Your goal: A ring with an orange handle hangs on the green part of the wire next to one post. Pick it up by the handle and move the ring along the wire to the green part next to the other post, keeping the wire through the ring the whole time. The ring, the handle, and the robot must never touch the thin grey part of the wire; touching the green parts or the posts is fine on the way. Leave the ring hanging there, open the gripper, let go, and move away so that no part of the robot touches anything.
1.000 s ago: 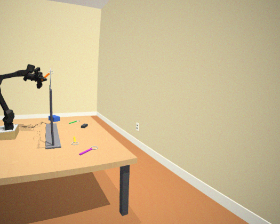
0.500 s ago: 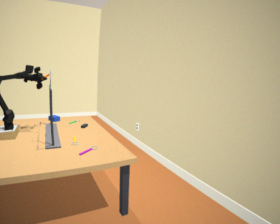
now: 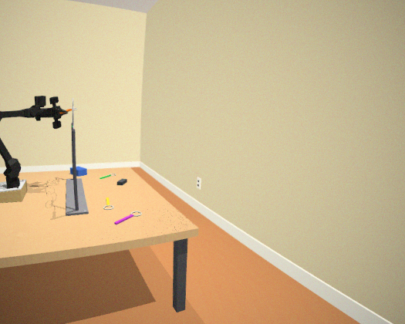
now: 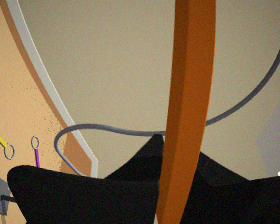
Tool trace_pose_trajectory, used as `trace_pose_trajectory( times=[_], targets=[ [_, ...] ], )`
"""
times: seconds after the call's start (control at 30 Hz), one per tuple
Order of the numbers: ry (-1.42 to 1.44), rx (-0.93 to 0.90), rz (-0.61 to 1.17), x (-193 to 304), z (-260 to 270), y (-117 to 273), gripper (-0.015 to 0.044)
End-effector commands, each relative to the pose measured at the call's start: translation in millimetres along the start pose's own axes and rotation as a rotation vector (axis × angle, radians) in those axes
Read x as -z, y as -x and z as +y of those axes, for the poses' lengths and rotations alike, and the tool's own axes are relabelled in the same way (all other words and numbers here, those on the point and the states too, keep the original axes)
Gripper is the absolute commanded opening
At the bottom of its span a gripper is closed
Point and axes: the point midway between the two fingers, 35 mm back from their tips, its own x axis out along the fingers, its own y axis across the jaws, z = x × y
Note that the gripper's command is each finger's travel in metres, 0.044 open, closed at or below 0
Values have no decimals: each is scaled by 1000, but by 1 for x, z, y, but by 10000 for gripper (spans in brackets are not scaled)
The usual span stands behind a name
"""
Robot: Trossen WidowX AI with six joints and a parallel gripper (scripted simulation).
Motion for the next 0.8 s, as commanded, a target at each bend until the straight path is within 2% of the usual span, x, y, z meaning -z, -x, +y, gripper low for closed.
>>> trace_pose_trajectory(
  times=[0.0,0.77],
  targets=[
    [52,32,-2,2,-3,0,-150],
    [305,169,-32,1,-12,0,-150]
  ],
)
